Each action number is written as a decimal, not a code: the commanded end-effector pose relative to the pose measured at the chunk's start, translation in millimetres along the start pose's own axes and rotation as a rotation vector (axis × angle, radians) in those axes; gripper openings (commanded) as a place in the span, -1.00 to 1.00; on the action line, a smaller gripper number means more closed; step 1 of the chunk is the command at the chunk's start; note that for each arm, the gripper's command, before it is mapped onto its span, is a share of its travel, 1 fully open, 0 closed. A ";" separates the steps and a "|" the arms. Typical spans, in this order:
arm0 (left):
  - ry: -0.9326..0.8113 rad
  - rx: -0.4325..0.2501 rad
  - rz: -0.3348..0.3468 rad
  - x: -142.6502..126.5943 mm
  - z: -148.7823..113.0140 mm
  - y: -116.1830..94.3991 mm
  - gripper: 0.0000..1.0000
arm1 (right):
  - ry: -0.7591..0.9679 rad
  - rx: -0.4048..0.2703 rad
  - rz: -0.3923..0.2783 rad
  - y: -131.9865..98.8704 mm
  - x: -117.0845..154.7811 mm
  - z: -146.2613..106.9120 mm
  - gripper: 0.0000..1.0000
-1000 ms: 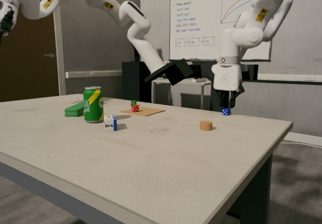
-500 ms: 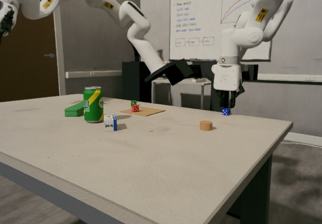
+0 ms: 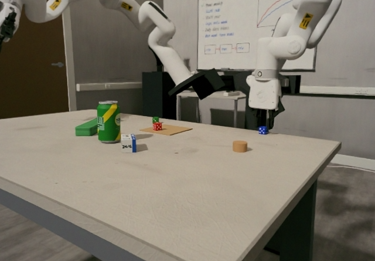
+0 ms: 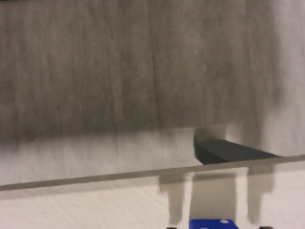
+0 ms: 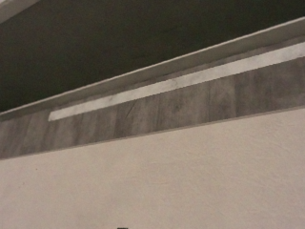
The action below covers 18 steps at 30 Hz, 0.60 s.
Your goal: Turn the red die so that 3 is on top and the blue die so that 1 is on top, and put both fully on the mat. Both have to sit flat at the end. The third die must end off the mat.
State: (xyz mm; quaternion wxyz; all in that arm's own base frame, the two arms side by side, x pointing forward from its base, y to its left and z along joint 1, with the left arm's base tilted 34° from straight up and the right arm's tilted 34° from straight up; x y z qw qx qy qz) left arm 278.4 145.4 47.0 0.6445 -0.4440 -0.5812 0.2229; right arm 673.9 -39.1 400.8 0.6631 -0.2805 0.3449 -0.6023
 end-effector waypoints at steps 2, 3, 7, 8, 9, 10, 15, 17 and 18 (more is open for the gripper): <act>-0.001 -0.003 -0.002 0.3 -0.7 6.5 -0.15 | -0.002 0.005 0.000 -2.3 -1.1 1.9 1.00; -0.001 -0.003 -0.002 0.3 -0.7 8.2 -0.15 | -0.002 0.005 0.000 -2.3 -1.1 1.9 1.00; -0.001 -0.003 -0.002 0.3 -0.7 13.8 -0.15 | -0.002 0.005 0.000 -2.3 -1.1 1.9 1.00; -0.001 -0.003 -0.002 0.3 -0.7 14.7 -0.15 | -0.002 0.005 0.000 -2.3 -1.1 1.9 1.00; -0.001 -0.003 -0.002 0.3 -0.7 15.5 -0.15 | -0.002 0.005 0.000 -2.3 -1.1 1.9 1.00; -0.001 -0.003 -0.002 0.3 -0.7 16.0 -0.15 | -0.002 0.005 0.000 -2.3 -1.1 1.9 1.00; -0.001 -0.003 -0.002 0.3 -0.7 16.6 -0.15 | -0.002 0.005 0.000 -2.3 -1.1 1.9 1.00; -0.001 -0.003 -0.002 0.3 -0.7 16.6 -0.15 | -0.002 0.005 0.000 -2.3 -1.1 1.9 1.00; -0.001 -0.003 -0.002 0.3 -0.7 16.6 -0.15 | -0.002 0.005 0.000 -2.3 -1.1 1.9 1.00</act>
Point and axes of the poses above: on each arm, the point where the finger pads meet when closed, its own y axis out along the fingers, its own x axis across the jaws, z = x × y, the point moved 2 cm from there along -y, back along the fingers, and after that the axes turned 12 degrees about y, right-handed, at the moved point
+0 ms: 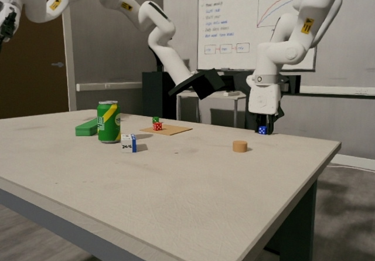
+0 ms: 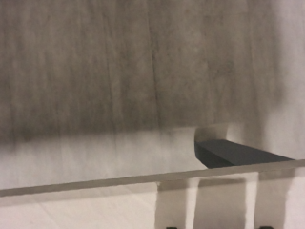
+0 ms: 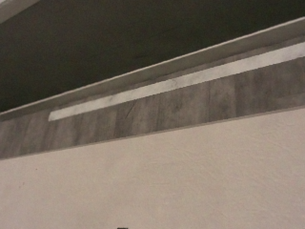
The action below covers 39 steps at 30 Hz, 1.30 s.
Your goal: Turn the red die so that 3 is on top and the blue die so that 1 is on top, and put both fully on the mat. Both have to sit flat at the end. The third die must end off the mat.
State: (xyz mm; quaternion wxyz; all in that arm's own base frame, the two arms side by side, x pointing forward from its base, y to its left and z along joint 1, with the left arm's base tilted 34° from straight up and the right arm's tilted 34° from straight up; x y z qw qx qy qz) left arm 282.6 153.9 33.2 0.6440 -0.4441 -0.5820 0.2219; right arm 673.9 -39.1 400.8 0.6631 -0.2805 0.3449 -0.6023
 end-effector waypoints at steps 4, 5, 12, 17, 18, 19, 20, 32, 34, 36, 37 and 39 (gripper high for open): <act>0.000 -0.001 0.000 0.2 -0.4 0.0 -0.15 | -0.002 0.005 0.000 -2.3 -1.1 1.9 1.00; 0.000 -0.001 0.000 0.2 -0.4 0.0 -0.15 | -0.002 0.005 0.000 -2.3 -1.1 1.9 1.00; 0.000 -0.001 0.000 0.2 -0.4 0.0 -0.15 | -0.002 0.005 0.000 -2.3 -1.1 1.9 1.00; 0.000 -0.001 0.000 0.2 -0.4 0.0 -0.55 | -0.002 0.005 0.000 -2.3 -1.1 1.9 1.00; 0.000 -0.001 0.000 0.2 -0.4 0.0 -0.55 | -0.002 0.005 0.000 -2.3 -1.1 1.9 1.00; 0.000 -0.001 0.000 0.2 -0.4 0.0 -0.55 | -0.002 0.005 0.000 -2.3 -1.1 1.9 1.00; 0.000 -0.001 0.000 0.2 -0.4 0.0 -0.55 | -0.002 0.005 0.000 -2.3 -1.1 1.9 1.00; 0.000 -0.001 0.000 0.2 -0.4 0.0 -0.55 | -0.002 0.005 0.000 -2.3 -1.1 1.9 1.00; 0.000 -0.001 0.000 0.2 -0.4 0.0 -0.55 | -0.002 0.005 0.000 -2.3 -1.1 1.9 1.00; 0.000 -0.001 0.000 0.2 -0.4 0.0 -0.55 | -0.002 0.005 0.000 -2.3 -1.1 1.9 1.00; 0.000 -0.001 0.000 0.2 -0.4 0.0 -0.55 | -0.002 0.005 0.000 -2.3 -1.1 1.9 1.00; 0.000 -0.001 0.000 0.2 -0.4 0.0 -0.55 | -0.002 0.005 0.000 -2.3 -1.1 1.9 1.00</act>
Point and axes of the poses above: on each arm, the point where the finger pads meet when closed, its own y axis out along the fingers, its own x axis across the jaws, z = x × y, the point moved 2 cm from there along -y, back along the fingers, and after that the axes turned 12 degrees about y, right-handed, at the moved point
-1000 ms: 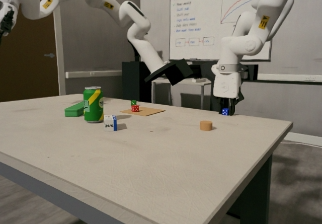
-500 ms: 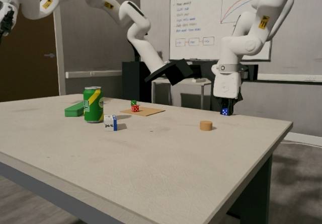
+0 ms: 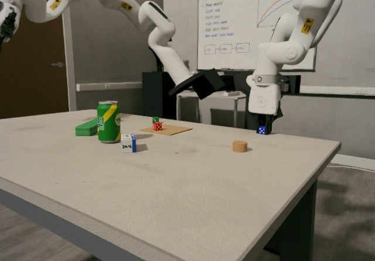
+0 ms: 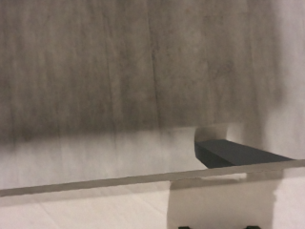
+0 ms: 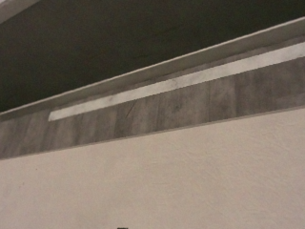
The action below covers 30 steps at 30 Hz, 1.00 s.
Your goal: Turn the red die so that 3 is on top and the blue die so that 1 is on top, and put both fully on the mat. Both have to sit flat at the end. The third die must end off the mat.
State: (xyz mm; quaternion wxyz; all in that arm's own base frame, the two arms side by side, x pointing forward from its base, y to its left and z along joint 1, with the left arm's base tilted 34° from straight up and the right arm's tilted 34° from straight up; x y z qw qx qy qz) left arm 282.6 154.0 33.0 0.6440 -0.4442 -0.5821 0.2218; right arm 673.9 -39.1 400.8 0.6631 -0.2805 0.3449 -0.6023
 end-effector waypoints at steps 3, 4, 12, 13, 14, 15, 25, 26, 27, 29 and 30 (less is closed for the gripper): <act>0.000 -0.001 0.000 0.2 -0.4 -0.2 -0.55 | -0.002 0.005 0.000 -2.3 -1.1 1.9 1.00; 0.000 -0.001 0.000 0.2 -0.4 -0.2 -0.55 | -0.002 0.005 0.000 -2.3 -1.1 1.9 1.00; 0.000 -0.001 0.000 0.2 -0.4 -0.4 -0.55 | -0.002 0.005 0.000 -2.3 -1.1 1.9 1.00; 0.000 -0.001 0.000 0.2 -0.4 -0.7 -0.55 | -0.002 0.005 0.000 -2.3 -1.1 1.9 1.00; 0.000 -0.001 0.000 0.2 -0.4 -1.3 -0.55 | -0.002 0.005 0.000 -2.3 -1.1 1.9 1.00; 0.000 -0.001 0.000 0.2 -0.4 -2.2 -0.55 | -0.002 0.005 0.000 -2.3 -1.1 1.9 1.00; 0.000 -0.001 0.000 0.2 -0.3 -30.8 -0.55 | -0.002 0.005 0.000 -2.3 -1.1 1.9 1.00; 0.000 -0.001 0.000 0.2 -0.3 -34.8 -0.55 | -0.002 0.005 0.000 -2.3 -1.1 1.9 1.00; 0.000 -0.001 0.000 0.2 -0.3 -34.8 -0.55 | -0.002 0.005 0.000 -2.3 -1.1 1.9 1.00; 0.000 -0.001 0.000 0.2 -0.3 -38.9 -0.55 | -0.002 0.005 0.000 -2.3 -1.1 1.9 1.00; 0.000 -0.001 0.000 0.2 -0.3 -43.0 -0.55 | -0.002 0.005 0.000 -2.3 -1.1 1.9 1.00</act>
Point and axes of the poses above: on each arm, the point where the finger pads meet when closed, its own y axis out along the fingers, its own x axis across the jaws, z = x × y, the point moved 2 cm from there along -y, back along the fingers, and after that the axes turned 12 degrees about y, right-handed, at the moved point
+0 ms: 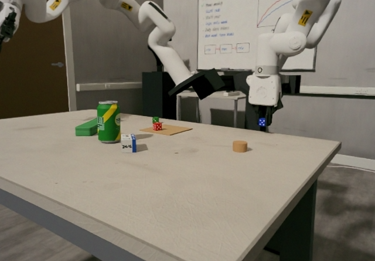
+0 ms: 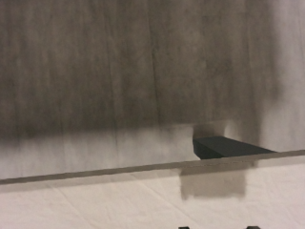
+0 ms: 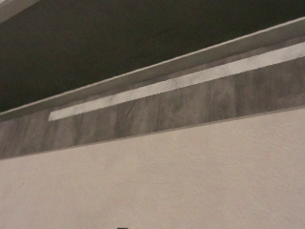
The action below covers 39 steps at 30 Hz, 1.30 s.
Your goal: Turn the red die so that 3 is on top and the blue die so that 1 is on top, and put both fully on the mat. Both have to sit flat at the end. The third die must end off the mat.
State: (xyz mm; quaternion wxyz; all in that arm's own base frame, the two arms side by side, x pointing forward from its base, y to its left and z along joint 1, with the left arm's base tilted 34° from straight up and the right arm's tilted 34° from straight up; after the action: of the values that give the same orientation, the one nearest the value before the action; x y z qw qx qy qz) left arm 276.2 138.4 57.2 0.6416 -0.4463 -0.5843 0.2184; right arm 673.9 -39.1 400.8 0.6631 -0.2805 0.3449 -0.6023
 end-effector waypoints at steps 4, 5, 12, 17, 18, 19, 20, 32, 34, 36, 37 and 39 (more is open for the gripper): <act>0.002 0.009 0.002 0.9 -0.1 -29.7 -0.55 | -0.002 0.005 0.000 -2.3 -1.1 1.9 1.00; 0.002 0.009 0.002 0.9 -0.1 -33.6 -0.55 | -0.002 0.005 0.000 -2.3 -1.1 1.9 1.00; 0.002 0.009 0.002 1.0 -0.3 -57.4 -0.55 | -0.002 0.005 0.000 -2.3 -1.1 1.9 1.00; 0.002 0.009 0.002 1.0 -0.4 -64.6 -0.55 | -0.002 0.005 0.000 -2.3 -1.1 1.9 1.00; 0.002 0.009 0.003 1.0 -0.4 -66.4 -0.55 | -0.002 0.005 0.000 -2.3 -1.1 1.9 1.00; 0.001 0.009 0.002 1.0 -0.4 -67.9 -0.55 | -0.002 0.005 0.000 -2.3 -1.1 1.9 1.00; 0.001 0.009 0.002 1.0 -0.4 -69.1 -0.55 | -0.002 0.005 0.000 -2.3 -1.1 1.9 1.00; 0.002 0.009 0.003 0.9 -0.4 -70.8 -0.55 | -0.002 0.005 0.000 -2.3 -1.1 1.9 1.00; 0.002 0.009 0.003 0.9 -0.6 -70.8 -0.55 | -0.002 0.005 0.000 -2.3 -1.1 1.9 1.00; 0.005 0.008 0.005 0.3 -3.6 -71.4 -0.55 | -0.002 0.005 0.000 -2.3 -1.1 1.9 1.00; 0.009 0.008 0.007 -0.5 -7.6 -72.0 -0.55 | -0.002 0.005 0.000 -2.3 -1.1 1.9 1.00; 0.025 0.008 0.016 -4.2 -21.8 -74.2 -0.55 | -0.002 0.005 0.000 -2.3 -1.1 1.9 1.00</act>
State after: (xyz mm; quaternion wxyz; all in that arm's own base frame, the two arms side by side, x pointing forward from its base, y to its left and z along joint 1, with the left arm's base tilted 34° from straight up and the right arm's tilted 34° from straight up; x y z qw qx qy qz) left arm 262.7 100.5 116.2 0.6452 -0.4457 -0.5794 0.2219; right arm 673.9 -39.1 400.8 0.6631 -0.2805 0.3449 -0.6023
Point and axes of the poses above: on each arm, the point where the finger pads meet when closed, its own y axis out along the fingers, its own x axis across the jaws, z = x × y, the point moved 2 cm from there along -y, back along the fingers, and after that the axes turned 12 degrees about y, right-handed, at the moved point
